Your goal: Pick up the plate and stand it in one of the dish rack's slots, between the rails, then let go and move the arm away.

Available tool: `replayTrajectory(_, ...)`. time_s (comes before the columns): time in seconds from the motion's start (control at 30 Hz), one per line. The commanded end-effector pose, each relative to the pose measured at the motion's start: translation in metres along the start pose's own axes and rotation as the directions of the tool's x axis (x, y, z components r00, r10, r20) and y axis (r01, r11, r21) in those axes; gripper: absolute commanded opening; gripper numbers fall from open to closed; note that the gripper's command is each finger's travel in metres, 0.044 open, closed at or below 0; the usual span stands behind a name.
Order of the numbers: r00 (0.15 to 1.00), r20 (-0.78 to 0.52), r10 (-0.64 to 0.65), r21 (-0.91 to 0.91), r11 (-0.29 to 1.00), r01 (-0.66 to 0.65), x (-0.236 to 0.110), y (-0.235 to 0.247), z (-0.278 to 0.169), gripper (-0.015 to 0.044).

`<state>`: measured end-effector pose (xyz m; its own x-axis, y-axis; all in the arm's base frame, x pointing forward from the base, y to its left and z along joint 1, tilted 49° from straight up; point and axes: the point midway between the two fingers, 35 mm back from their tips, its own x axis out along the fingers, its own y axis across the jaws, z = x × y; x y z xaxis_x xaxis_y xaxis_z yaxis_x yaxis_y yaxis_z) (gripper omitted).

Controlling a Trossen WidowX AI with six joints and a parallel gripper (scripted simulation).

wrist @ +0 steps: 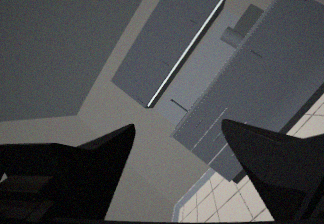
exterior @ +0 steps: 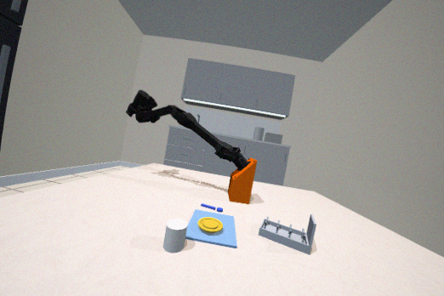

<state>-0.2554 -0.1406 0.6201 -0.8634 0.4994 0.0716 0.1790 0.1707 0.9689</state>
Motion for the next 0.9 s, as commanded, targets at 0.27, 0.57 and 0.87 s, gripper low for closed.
replayTrajectory(0.27, 0.995, -0.100, 0.006, -0.123, 0.992, -0.018, -0.024, -0.012, -0.029, 0.0400)
replayTrajectory(0.57, 0.978, -0.207, 0.007, -0.235, 0.970, -0.057, -0.052, -0.023, -0.056, 0.0400)
replayTrajectory(0.87, 0.944, -0.331, 0.004, -0.345, 0.930, -0.125, -0.090, -0.037, -0.081, 0.0400)
